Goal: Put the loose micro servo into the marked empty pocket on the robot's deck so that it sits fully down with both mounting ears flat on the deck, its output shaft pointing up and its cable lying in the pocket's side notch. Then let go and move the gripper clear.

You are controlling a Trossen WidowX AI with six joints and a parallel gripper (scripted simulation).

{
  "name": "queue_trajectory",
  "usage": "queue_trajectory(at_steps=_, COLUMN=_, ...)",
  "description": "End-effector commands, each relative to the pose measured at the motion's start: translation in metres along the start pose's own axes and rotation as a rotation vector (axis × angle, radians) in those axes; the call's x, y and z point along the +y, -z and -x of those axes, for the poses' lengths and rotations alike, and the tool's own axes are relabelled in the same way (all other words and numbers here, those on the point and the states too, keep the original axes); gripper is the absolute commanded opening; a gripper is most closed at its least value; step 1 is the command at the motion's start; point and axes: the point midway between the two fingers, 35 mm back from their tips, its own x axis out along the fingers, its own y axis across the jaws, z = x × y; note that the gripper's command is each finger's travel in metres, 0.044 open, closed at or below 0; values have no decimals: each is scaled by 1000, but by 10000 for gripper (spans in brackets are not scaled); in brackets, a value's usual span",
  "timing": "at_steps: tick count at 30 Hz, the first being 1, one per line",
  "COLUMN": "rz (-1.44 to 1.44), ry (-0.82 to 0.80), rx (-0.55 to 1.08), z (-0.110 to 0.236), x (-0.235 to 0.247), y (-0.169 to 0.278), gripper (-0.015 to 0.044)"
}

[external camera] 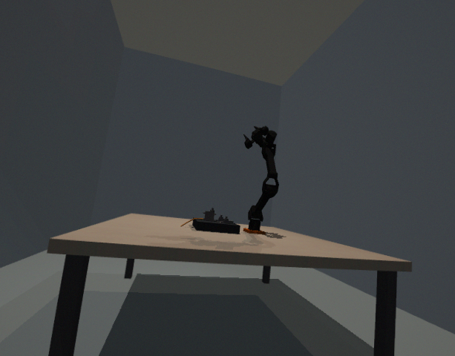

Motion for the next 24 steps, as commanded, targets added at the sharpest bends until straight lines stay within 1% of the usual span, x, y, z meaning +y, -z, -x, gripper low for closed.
queue_trajectory(at_steps=1, rz=-10, ry=-24, rx=19, z=-6, x=4, y=16, gripper=440)
queue_trajectory(at_steps=12, rz=-13, ry=-126, rx=56, z=-25, x=26, y=55, gripper=440)
queue_trajectory(at_steps=24, rz=-9, ry=-259, rx=76, z=-44, x=62, y=88, gripper=440)
